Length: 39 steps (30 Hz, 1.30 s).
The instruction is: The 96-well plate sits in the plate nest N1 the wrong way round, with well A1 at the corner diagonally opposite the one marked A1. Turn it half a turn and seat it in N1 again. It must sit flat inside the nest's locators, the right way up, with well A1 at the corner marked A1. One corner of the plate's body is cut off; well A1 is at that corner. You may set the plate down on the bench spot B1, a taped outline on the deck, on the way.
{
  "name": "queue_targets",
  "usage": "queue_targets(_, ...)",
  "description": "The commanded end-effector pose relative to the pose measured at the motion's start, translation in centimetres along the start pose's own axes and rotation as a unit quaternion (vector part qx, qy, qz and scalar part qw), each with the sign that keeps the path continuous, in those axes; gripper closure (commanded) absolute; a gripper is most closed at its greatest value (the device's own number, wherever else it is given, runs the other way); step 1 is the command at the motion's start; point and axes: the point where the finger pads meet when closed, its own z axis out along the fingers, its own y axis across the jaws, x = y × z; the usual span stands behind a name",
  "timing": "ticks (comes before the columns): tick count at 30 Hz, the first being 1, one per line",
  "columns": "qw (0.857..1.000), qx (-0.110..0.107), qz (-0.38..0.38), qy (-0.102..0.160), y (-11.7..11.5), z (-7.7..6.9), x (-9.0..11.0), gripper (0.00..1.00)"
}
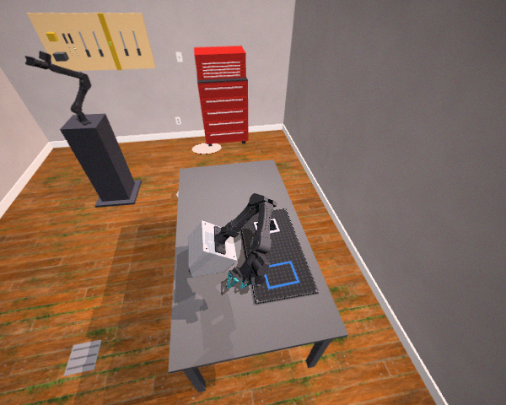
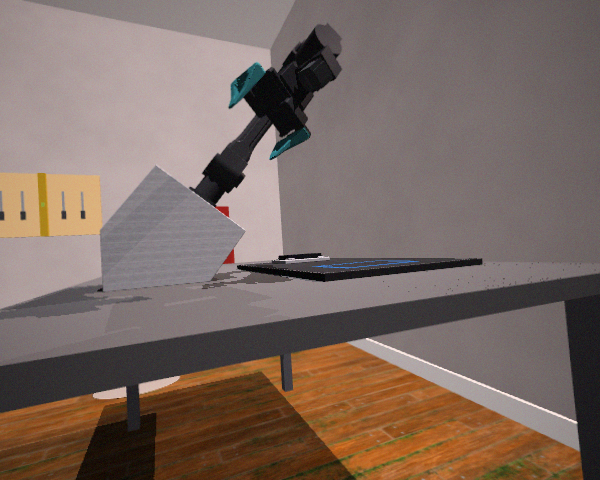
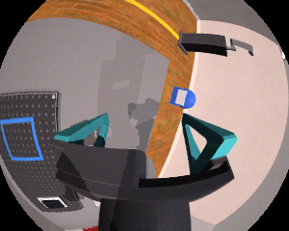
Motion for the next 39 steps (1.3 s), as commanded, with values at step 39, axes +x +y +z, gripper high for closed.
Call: queue_targets(39,0.99,-0.061,-0.128,-0.003,9.3,-3.3,0.6,0.0)
